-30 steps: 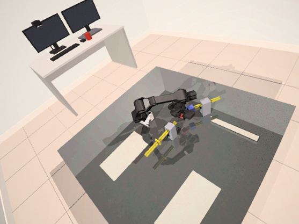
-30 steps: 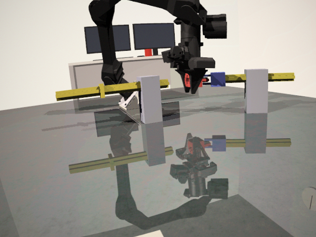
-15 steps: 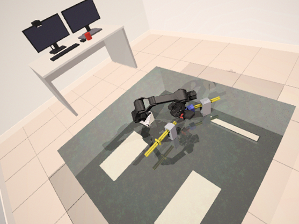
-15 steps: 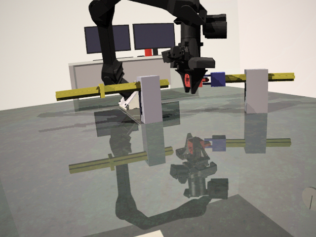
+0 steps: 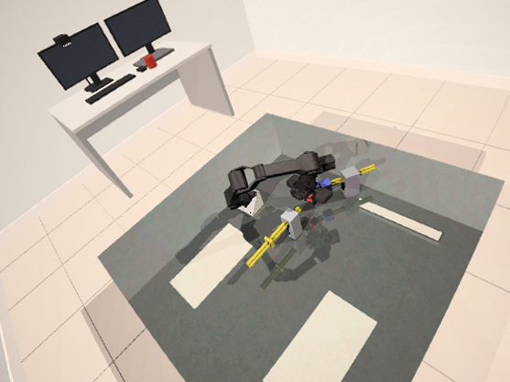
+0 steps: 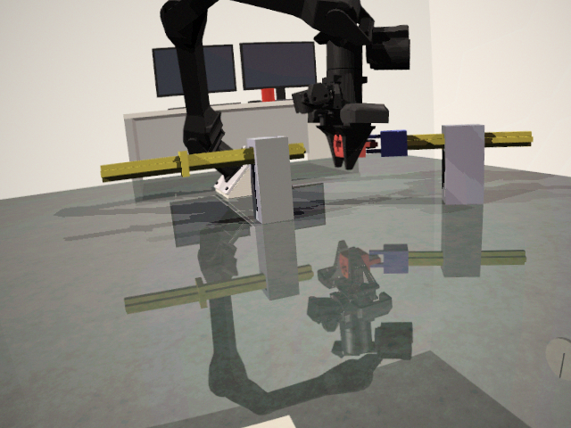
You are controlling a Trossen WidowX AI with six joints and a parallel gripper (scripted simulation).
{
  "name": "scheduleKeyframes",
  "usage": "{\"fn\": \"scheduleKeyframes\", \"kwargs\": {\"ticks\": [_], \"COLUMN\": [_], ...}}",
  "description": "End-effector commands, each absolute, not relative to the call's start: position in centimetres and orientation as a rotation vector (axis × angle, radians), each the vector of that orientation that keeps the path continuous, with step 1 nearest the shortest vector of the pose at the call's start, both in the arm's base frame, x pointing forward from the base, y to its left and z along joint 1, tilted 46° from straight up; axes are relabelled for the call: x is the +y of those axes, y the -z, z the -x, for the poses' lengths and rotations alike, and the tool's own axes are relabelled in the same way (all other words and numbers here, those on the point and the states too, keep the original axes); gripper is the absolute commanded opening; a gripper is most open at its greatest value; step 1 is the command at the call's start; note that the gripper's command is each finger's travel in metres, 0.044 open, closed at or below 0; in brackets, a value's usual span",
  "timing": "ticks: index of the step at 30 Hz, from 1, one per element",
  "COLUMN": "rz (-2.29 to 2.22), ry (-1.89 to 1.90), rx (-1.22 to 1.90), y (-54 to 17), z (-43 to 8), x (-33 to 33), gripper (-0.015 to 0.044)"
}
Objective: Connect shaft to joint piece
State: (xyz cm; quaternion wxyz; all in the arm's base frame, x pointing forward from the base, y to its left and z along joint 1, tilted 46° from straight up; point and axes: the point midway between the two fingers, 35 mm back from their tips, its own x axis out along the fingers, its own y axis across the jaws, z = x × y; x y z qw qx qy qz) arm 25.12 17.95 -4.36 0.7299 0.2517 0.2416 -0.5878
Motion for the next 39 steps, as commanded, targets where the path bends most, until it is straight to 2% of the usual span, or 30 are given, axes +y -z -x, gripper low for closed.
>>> {"fn": "scheduleKeyframes", "kwargs": {"ticks": [1, 28, 33, 36, 39], "rz": [-0.554, -0.574, -0.574, -0.574, -0.574], "ry": [1.294, 1.269, 1.269, 1.269, 1.269], "rx": [0.532, 0.602, 0.602, 0.602, 0.602], "y": [4.36, 4.57, 4.57, 4.57, 4.57], "z": [-25.12, -25.34, -25.34, -25.34, -25.34], "x": [17.95, 17.79, 17.79, 17.79, 17.79], "gripper": [0.0000, 0.0000, 0.0131, 0.0147, 0.0226]}}
